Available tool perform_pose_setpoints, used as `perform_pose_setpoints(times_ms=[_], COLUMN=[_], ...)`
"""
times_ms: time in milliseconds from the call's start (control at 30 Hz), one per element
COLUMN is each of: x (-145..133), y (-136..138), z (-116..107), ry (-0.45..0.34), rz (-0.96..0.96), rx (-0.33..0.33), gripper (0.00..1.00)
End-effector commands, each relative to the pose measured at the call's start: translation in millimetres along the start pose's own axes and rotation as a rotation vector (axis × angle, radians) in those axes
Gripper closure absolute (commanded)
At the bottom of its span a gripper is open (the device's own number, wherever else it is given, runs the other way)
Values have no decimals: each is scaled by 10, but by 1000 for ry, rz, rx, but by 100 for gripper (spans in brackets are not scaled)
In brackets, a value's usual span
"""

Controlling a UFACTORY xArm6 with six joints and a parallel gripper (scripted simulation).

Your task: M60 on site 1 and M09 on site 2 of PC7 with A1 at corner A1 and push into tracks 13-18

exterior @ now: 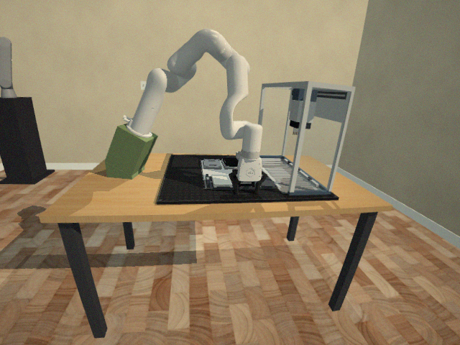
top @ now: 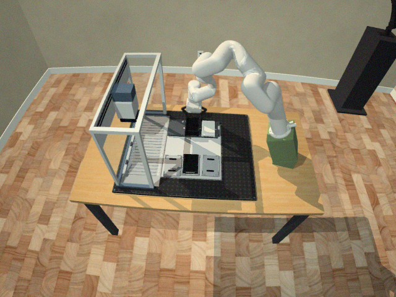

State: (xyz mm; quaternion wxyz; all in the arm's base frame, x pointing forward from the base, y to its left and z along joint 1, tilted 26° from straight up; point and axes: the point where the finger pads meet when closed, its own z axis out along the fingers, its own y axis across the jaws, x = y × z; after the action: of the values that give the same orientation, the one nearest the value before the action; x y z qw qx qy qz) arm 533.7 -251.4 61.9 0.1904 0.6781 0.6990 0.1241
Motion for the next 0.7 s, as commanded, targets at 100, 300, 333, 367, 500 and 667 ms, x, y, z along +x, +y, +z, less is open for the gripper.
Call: perform_pose_setpoints(times_ms=[100,300,333,367,500,667], x=[21,41,46,51,71,96], y=[15,15,15,15,15,15], z=[-11,-11,-11,-11,-11,-11], ry=[-2,-2,-2,-2,-2,-2], rz=[0,0,0,0,0,0], rx=[-3,-3,-3,-3,-3,-3], gripper=[0,0,0,0,0,0])
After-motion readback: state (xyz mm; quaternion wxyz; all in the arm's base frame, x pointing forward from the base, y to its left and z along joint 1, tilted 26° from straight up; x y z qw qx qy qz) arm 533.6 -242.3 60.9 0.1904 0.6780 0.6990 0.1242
